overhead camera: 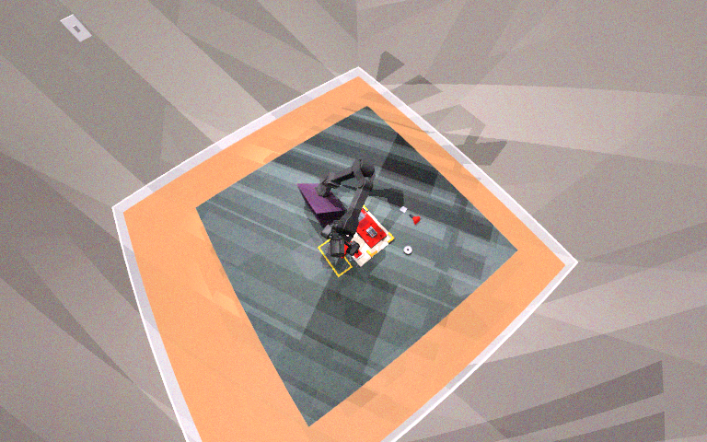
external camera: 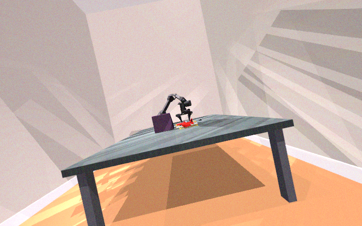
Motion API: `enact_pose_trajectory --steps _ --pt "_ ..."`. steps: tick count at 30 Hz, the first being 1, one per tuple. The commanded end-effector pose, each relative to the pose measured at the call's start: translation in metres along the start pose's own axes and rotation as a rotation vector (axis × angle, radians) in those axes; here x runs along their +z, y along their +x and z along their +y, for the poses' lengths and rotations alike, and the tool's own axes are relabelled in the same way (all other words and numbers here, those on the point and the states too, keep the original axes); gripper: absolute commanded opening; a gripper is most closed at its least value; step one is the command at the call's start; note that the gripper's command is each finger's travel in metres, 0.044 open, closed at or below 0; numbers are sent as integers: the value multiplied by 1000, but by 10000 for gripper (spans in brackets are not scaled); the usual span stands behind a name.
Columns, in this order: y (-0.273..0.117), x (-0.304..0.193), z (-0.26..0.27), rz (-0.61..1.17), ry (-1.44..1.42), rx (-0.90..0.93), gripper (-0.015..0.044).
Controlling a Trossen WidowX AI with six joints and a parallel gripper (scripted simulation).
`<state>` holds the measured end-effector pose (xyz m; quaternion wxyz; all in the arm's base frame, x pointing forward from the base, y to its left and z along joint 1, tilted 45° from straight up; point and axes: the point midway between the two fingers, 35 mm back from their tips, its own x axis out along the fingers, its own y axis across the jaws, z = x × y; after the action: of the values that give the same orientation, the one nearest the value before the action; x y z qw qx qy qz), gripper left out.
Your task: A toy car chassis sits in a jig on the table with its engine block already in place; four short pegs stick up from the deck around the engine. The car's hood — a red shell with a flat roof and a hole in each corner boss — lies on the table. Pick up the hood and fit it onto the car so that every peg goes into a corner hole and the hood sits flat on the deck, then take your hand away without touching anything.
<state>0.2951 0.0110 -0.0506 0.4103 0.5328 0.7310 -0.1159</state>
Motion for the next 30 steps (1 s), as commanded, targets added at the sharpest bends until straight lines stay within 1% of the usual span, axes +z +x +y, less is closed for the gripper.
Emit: enact_pose_trajectory --steps 1,30 --pt "5 -1 -1 6 7 2 440" --pt "23 -2 -2 8 7 2 440"
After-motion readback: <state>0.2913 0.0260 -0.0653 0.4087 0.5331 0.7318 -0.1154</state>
